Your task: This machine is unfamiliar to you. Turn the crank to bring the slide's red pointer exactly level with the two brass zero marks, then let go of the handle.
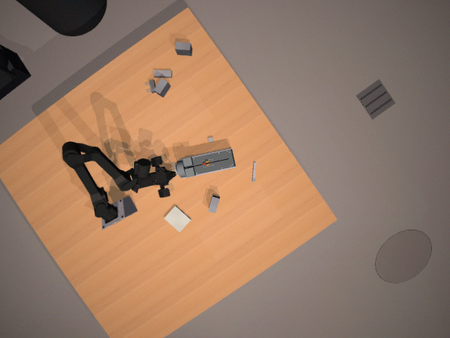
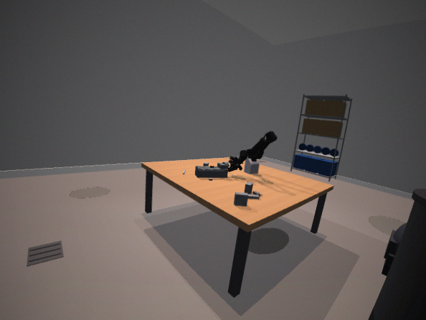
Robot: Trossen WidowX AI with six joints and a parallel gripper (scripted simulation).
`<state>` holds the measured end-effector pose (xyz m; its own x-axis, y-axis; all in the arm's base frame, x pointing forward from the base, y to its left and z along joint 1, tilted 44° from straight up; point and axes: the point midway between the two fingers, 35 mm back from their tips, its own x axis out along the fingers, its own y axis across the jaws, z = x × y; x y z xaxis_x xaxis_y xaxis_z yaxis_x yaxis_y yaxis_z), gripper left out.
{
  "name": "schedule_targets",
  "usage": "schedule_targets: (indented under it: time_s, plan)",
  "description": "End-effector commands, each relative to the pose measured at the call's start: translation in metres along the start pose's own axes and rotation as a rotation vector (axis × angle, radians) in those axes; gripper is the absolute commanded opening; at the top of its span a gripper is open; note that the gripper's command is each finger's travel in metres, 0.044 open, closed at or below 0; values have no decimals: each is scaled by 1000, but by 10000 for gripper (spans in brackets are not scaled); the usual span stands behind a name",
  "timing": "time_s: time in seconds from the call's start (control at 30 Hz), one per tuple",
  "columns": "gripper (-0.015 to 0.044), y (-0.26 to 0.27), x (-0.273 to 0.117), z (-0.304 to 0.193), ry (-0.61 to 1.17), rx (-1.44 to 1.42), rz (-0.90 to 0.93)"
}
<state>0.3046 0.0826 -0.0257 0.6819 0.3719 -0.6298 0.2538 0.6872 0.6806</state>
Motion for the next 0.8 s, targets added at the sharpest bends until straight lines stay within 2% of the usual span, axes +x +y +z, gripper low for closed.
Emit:
schedule_targets:
  time_s: [0.0,0.77]
  plan:
    - [0,-8,-4,3,-9,9,-19]
    - [0,-11,-29,29,-10,7,-19]
